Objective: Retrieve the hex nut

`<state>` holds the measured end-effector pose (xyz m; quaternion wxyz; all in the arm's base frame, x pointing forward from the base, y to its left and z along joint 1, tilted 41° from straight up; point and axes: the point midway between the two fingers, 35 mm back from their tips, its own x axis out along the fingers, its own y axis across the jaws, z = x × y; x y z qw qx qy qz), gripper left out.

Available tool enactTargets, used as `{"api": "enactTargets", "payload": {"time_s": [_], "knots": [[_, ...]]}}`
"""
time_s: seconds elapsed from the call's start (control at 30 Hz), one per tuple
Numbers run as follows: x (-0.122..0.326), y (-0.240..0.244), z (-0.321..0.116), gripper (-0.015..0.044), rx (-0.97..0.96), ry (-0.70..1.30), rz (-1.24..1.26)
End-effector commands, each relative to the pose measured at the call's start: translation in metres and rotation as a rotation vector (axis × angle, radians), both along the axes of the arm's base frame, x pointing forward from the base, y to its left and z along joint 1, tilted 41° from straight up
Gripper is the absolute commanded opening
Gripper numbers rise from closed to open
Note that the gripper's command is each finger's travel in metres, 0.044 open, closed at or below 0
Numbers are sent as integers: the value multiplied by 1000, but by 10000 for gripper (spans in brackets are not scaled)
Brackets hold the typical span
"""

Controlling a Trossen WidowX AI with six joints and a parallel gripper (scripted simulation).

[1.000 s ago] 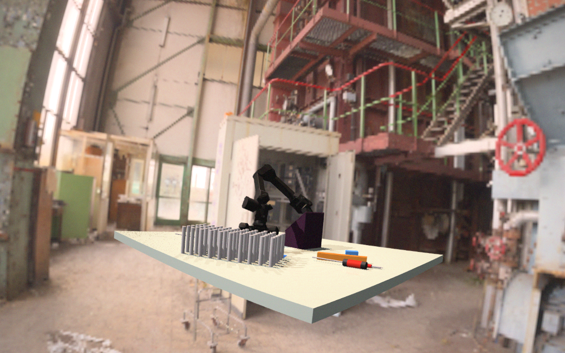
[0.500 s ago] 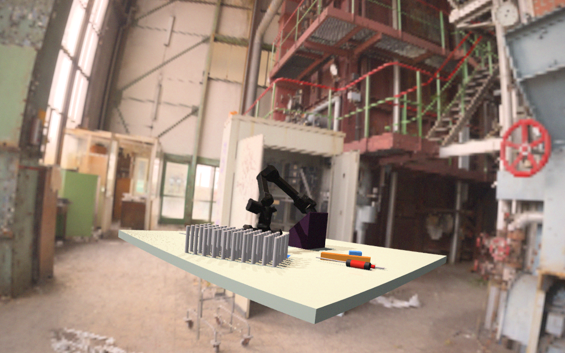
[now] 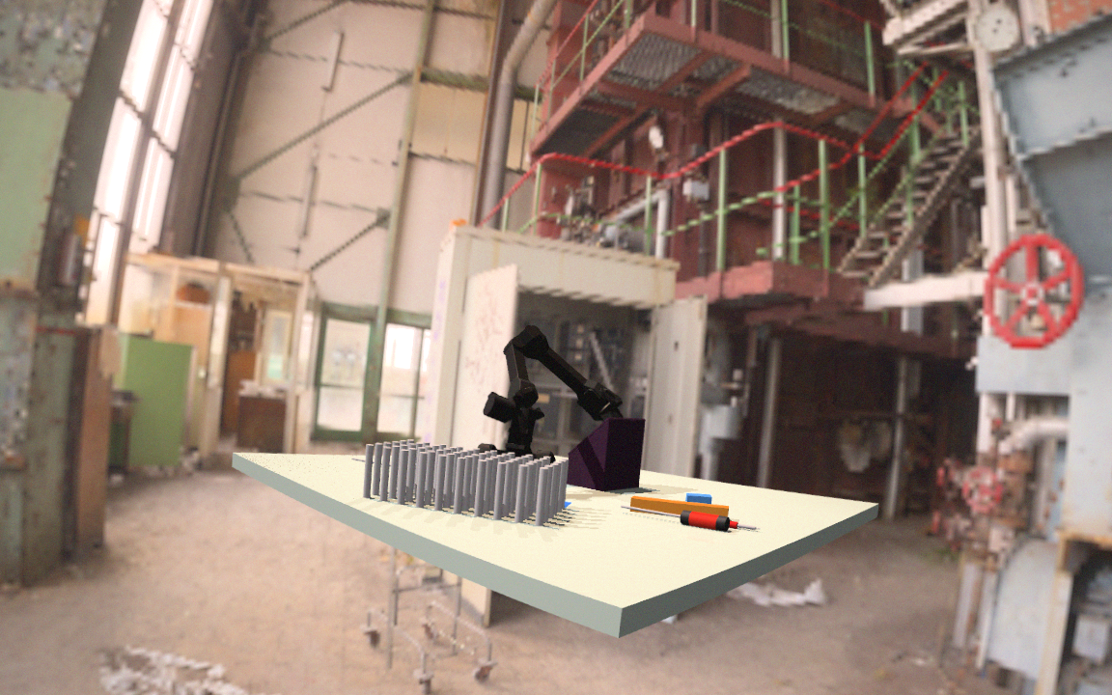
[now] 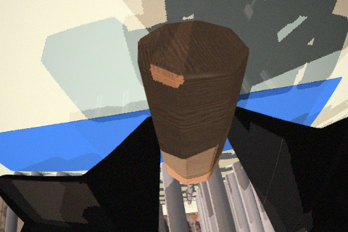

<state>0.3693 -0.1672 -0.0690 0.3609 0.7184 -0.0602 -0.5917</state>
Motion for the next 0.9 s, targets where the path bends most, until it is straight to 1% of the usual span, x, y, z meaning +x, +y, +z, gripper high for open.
{"api": "enactTargets", "payload": {"time_s": [0.0,0.87], "knots": [[-2,0,-4,0,0,14,4],[-2,1,-4,0,0,11,1]]}}
